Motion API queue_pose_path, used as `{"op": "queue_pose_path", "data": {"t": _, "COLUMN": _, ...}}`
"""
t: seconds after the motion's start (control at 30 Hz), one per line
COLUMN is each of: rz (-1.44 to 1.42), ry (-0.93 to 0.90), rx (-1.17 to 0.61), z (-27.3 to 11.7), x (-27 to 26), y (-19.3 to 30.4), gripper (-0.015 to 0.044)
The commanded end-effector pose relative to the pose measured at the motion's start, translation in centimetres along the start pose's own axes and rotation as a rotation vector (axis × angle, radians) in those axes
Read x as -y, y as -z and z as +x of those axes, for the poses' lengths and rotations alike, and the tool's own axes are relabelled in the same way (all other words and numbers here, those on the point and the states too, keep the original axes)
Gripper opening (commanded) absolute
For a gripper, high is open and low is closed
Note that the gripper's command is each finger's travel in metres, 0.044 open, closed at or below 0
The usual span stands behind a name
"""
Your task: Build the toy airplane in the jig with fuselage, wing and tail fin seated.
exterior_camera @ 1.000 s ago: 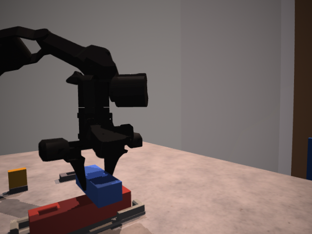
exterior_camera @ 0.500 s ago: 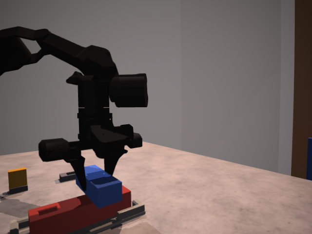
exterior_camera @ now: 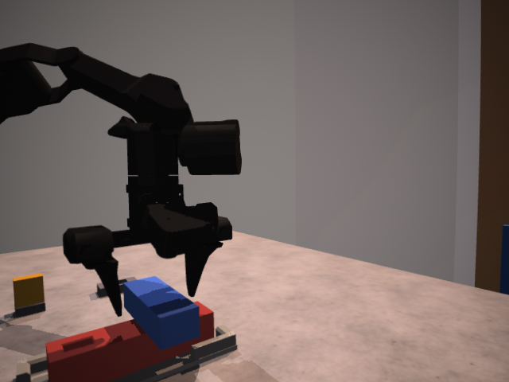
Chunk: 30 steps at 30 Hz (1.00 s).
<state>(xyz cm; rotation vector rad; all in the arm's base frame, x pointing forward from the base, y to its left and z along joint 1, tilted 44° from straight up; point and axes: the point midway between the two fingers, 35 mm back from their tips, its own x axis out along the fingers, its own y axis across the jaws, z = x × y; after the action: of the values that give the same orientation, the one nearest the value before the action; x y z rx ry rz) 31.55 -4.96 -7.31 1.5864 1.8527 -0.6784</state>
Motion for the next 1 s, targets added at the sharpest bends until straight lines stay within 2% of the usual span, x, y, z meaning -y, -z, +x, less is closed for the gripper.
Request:
{"op": "queue_pose_path", "data": {"t": 0.0, "rz": 0.000, "ry": -0.001, "rx": 0.000, "z": -0.1, "x": 0.0, "y": 0.0, "gripper": 0.0440}}
{"op": "queue_pose_path", "data": {"t": 0.07, "rz": 0.001, "ry": -0.001, "rx": 0.001, "z": -0.9, "x": -0.1, "y": -0.1, "gripper": 0.0440}}
{"op": "queue_pose_path", "data": {"t": 0.27, "rz": 0.009, "ry": -0.003, "rx": 0.001, "z": -8.4, "x": 0.0, "y": -0.1, "gripper": 0.0440}}
{"op": "queue_pose_path", "data": {"t": 0.5, "rz": -0.051, "ry": -0.003, "rx": 0.001, "z": -8.6, "x": -0.1, "y": -0.2, "gripper": 0.0440}}
{"op": "queue_pose_path", "data": {"t": 0.97, "rz": -1.359, "ry": -0.002, "rx": 0.003, "z": -8.7, "x": -0.1, "y": -0.3, "gripper": 0.0440}}
